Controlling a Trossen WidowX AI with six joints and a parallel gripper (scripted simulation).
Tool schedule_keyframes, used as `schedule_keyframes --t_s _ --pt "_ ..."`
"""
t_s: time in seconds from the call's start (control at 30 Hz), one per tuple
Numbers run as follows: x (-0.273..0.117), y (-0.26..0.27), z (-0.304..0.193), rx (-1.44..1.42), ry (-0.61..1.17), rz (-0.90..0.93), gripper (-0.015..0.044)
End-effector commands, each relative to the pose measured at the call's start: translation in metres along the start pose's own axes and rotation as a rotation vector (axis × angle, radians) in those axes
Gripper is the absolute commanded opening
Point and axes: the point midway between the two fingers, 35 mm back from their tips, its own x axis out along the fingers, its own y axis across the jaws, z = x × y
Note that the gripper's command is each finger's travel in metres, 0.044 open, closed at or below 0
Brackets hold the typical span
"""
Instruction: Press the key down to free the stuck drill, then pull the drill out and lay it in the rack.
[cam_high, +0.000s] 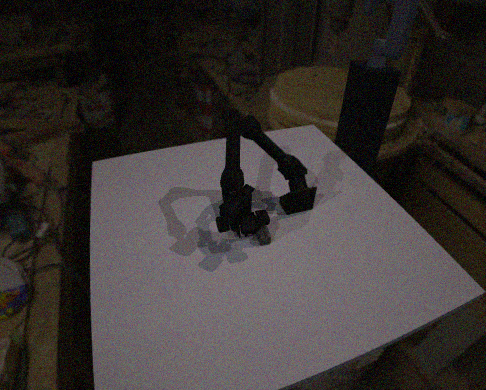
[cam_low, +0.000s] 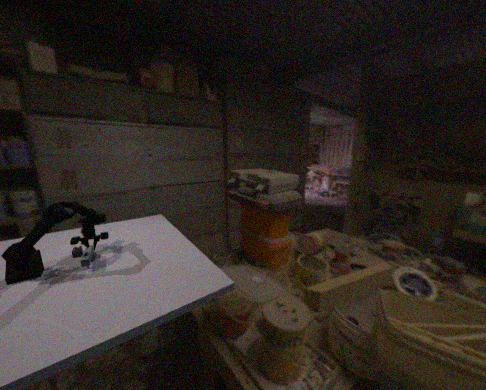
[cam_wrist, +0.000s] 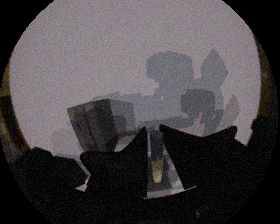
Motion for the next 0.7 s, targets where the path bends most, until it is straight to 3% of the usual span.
schedule_keyframes --t_s 0.0,0.33,0.67 --pt "0.0003 0.0003 -0.0006 -0.001 0.001 0.000 0.0184" --pt "0.0018 0.0005 -0.0047 0.000 -0.001 -0.003 0.0440" --pt "0.0032 -0.0003 -0.0093 0.000 -0.001 -0.003 0.0440"
